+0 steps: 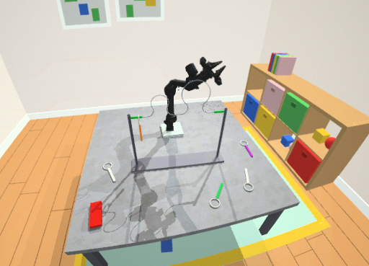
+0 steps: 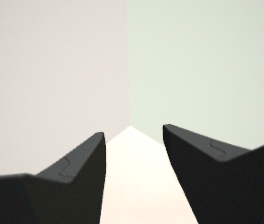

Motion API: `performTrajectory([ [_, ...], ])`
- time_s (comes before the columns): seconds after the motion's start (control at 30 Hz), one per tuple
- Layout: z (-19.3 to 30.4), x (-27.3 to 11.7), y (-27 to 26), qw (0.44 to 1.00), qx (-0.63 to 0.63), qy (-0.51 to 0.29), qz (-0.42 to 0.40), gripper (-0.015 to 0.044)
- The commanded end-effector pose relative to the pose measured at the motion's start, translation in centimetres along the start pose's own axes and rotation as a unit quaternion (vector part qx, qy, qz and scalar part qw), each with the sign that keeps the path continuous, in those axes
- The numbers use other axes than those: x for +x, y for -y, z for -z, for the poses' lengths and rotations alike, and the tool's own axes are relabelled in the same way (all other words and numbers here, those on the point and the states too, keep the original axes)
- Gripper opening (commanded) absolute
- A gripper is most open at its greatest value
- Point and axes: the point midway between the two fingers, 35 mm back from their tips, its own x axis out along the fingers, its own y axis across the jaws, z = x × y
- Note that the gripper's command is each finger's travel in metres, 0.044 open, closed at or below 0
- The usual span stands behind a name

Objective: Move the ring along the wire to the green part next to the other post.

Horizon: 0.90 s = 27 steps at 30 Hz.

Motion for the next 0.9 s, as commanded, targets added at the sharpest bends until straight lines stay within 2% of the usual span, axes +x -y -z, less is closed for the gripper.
performTrajectory([
  [0.0, 1.6, -1.8, 2.7, 0.998, -0.014, -0.049, 0.023, 0.0160],
  [0.3, 5.2, -7.4, 9.6, 0.980, -0.083, -0.163, 0.075, 0.0160],
  [0.63, 6.7, -13.8, 16.4, 0.941, -0.154, -0.270, 0.136, 0.0160],
  [0.87, 8.6, -18.3, 18.4, 0.922, -0.173, -0.315, 0.144, 0.0160],
])
